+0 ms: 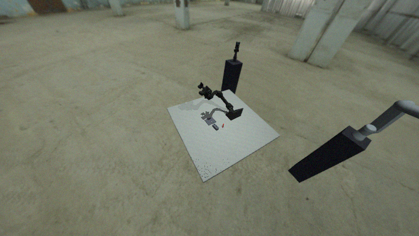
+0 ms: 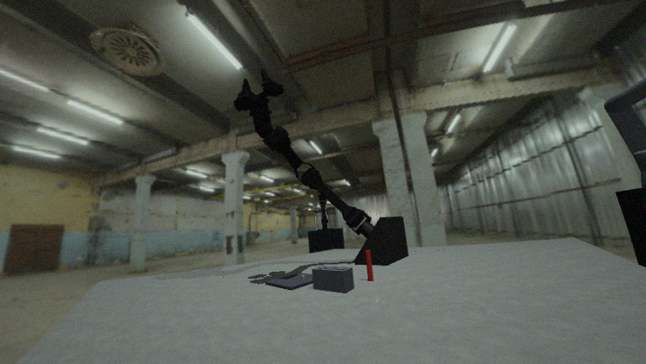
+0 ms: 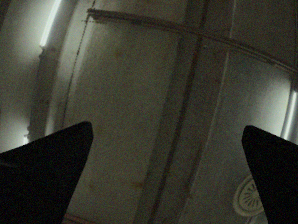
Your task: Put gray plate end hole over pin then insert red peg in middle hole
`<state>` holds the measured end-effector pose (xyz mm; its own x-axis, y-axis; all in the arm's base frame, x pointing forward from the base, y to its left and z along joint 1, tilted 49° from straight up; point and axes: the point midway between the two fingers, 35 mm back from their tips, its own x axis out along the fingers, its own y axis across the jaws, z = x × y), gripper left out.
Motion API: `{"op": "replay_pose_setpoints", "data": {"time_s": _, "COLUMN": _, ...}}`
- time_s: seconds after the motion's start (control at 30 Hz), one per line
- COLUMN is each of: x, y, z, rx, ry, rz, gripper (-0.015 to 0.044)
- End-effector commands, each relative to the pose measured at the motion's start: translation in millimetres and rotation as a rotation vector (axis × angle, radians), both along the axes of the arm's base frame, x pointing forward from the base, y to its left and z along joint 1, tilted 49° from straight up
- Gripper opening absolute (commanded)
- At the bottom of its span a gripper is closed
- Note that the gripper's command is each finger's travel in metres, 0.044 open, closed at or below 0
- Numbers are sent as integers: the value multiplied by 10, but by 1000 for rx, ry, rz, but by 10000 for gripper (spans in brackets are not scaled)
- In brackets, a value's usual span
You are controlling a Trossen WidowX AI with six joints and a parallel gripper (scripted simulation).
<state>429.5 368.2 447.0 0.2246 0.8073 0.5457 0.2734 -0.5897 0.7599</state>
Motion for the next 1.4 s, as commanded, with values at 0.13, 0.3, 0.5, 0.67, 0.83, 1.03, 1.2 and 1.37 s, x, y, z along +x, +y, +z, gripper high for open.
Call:
{"op": "replay_pose_setpoints", "data": {"time_s": 0.13, "x": 193, "y": 59, "z": -228, "rx": -40, "ry": 110, "rz": -45, "gripper": 440}}
{"op": "replay_pose_setpoints", "data": {"time_s": 0.3, "x": 597, "y": 145, "z": -922, "rx": -167, "ry": 377, "rz": -174, "gripper": 440}}
{"op": "replay_pose_setpoints", "data": {"time_s": 0.5, "x": 877, "y": 106, "z": -1903, "rx": -369, "ry": 675, "rz": -357, "gripper": 440}}
{"op": "replay_pose_setpoints", "data": {"time_s": 0.67, "x": 891, "y": -80, "z": -2746, "rx": -584, "ry": 888, "rz": -520, "gripper": 440}}
{"op": "replay_pose_setpoints", "data": {"time_s": 0.83, "x": 706, "y": -416, "z": -3497, "rx": -843, "ry": 1058, "rz": -685, "gripper": 440}}
{"op": "replay_pose_setpoints", "data": {"time_s": 1.03, "x": 292, "y": -963, "z": -4172, "rx": -1211, "ry": 1197, "rz": -871, "gripper": 440}}
{"op": "replay_pose_setpoints", "data": {"time_s": 1.2, "x": -135, "y": -1508, "z": -4484, "rx": -1581, "ry": 1245, "rz": -1007, "gripper": 440}}
{"op": "replay_pose_setpoints", "data": {"time_s": 1.37, "x": -561, "y": -2047, "z": -4528, "rx": -1999, "ry": 1216, "rz": -1097, "gripper": 440}}
